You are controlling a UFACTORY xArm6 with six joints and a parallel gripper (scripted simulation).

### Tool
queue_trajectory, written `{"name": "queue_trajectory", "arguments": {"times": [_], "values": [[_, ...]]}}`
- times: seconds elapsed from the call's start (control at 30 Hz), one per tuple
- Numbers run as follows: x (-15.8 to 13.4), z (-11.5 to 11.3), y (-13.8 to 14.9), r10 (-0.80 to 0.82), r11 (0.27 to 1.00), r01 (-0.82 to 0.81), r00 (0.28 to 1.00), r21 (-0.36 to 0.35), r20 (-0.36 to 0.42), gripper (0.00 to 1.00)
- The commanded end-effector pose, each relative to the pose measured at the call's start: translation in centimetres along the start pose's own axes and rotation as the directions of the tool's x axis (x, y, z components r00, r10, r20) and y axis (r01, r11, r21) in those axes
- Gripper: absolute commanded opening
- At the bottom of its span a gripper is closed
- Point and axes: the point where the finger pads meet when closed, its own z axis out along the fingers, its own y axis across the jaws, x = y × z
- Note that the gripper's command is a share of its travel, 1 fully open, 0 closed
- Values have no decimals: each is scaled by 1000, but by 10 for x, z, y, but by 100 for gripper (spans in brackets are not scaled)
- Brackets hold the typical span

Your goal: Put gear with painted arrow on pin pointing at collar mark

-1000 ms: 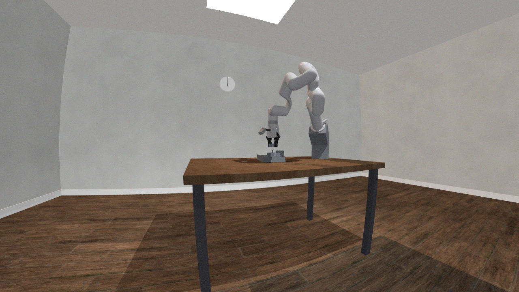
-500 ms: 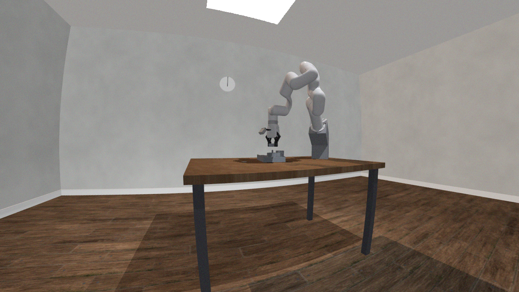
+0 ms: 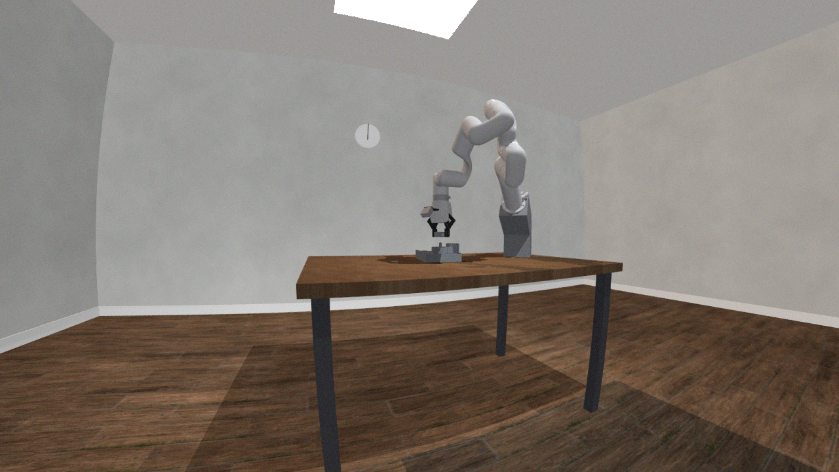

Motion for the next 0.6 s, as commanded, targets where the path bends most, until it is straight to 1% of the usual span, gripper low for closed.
{"name": "queue_trajectory", "arguments": {"times": [0.0,0.07,0.13,0.3,0.43,0.57], "values": [[1,-1,1,-130,992,130,992,-3,-5,0],[1,-1,1,-180,984,180,984,-3,-5,0],[1,-1,1,-180,984,180,984,-3,-5,0],[1,-1,1,-318,948,318,948,-4,-4,0],[1,-1,1,-435,901,435,901,-5,-4,0],[1,-1,1,-552,834,552,834,-5,-3,0]]}}
